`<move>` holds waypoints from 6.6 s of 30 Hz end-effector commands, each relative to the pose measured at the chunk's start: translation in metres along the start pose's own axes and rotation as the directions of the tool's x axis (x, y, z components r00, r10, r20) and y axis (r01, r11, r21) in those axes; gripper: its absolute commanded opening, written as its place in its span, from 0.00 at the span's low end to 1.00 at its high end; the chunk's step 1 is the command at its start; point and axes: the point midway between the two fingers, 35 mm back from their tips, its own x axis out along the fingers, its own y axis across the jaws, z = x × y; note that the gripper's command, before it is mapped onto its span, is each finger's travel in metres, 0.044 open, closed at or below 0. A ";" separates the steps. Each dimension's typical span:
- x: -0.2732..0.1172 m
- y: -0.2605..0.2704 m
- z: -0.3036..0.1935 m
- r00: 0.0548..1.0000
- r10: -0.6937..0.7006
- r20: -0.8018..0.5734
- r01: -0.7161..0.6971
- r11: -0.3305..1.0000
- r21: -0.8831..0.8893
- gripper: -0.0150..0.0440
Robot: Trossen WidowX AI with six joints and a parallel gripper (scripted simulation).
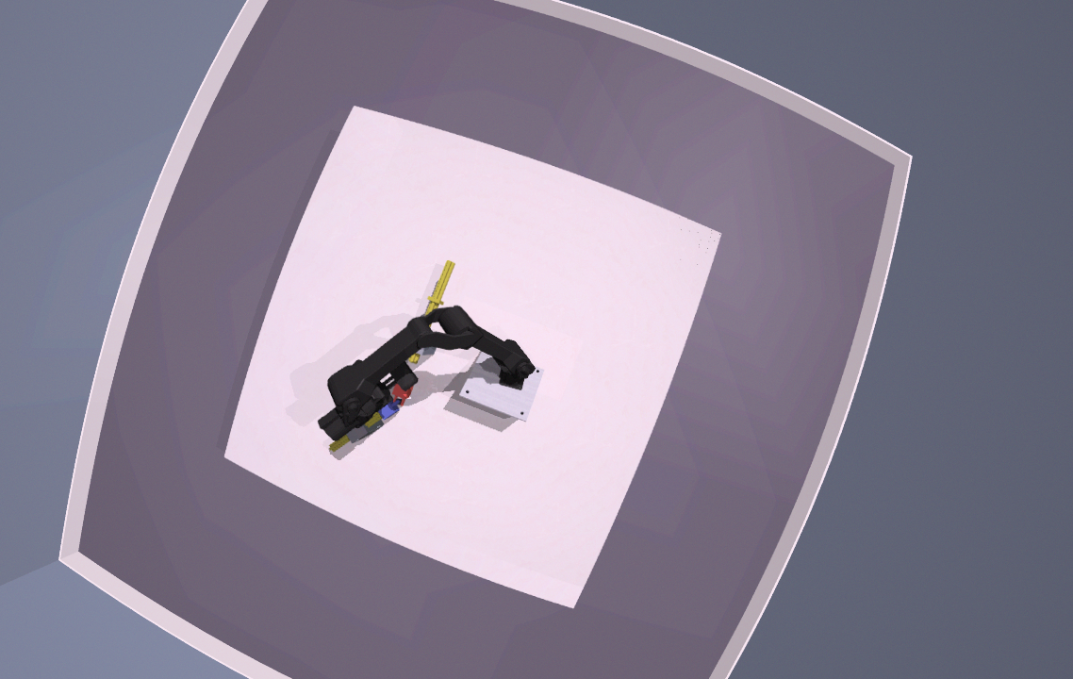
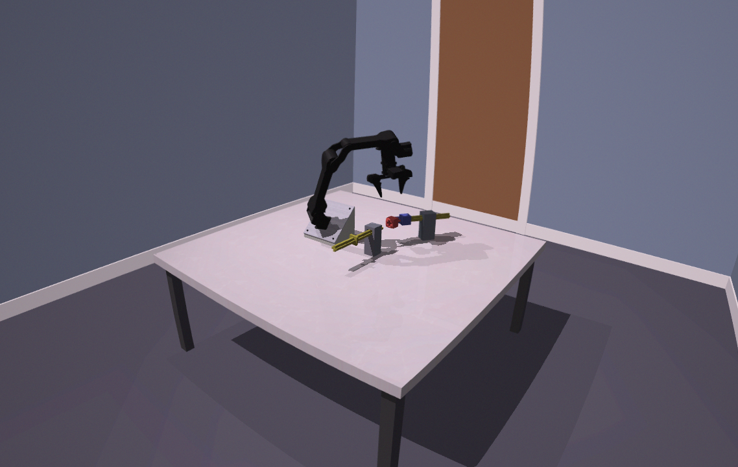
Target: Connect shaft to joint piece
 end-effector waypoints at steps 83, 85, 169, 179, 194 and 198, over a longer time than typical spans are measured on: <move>0.067 -0.281 0.172 0.981 0.062 -0.182 0.029 0.889 0.458 1.00; 0.073 -0.281 0.171 0.983 0.038 -0.181 0.060 0.859 0.508 1.00; 0.142 -0.285 0.162 0.987 -0.121 -0.102 0.150 0.511 0.846 0.37; 0.142 -0.284 0.161 0.990 -0.108 -0.091 0.134 0.511 0.849 0.33; 0.143 -0.277 0.157 0.991 -0.104 -0.080 0.122 0.514 0.849 0.25; 0.144 -0.272 0.154 0.992 -0.102 -0.075 0.117 0.515 0.849 0.25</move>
